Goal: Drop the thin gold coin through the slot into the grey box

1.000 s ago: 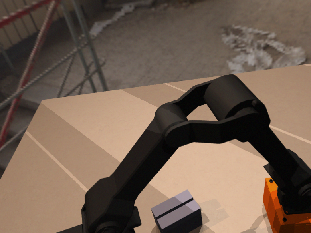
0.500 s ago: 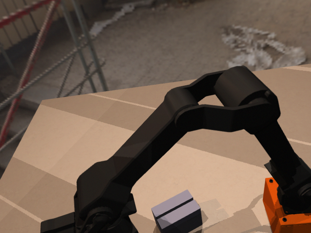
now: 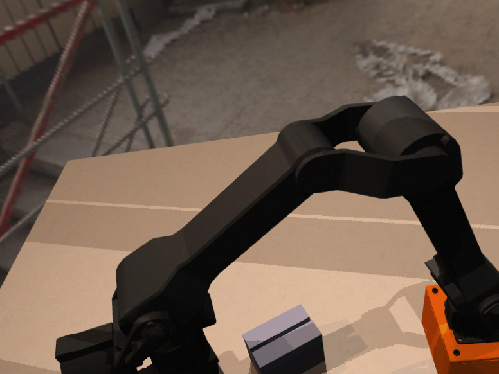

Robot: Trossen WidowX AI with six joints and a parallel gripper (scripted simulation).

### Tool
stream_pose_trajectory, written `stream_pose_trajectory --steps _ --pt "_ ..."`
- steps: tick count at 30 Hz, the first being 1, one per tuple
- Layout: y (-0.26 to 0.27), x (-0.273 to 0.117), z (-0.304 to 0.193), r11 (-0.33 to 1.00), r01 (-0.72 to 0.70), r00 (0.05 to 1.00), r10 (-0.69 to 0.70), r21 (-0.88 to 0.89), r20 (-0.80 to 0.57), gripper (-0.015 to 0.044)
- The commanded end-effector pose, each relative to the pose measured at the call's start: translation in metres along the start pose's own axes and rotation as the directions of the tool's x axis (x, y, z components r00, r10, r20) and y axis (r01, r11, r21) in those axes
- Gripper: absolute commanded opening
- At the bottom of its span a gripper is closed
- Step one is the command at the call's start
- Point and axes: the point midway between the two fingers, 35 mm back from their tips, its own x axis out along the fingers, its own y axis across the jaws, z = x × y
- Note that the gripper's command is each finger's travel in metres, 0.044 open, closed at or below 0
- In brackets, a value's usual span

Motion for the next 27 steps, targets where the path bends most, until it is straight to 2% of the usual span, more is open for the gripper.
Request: stream_pose_trajectory --steps 1,27 --pt "0.000 -0.003 -0.002 0.996 -0.003 1.000 0.003 0.086 0.005 0.0000" --pt "-0.028 -0.005 -0.046 0.994 0.000 1.000 0.000 0.108 0.001 0.0000"
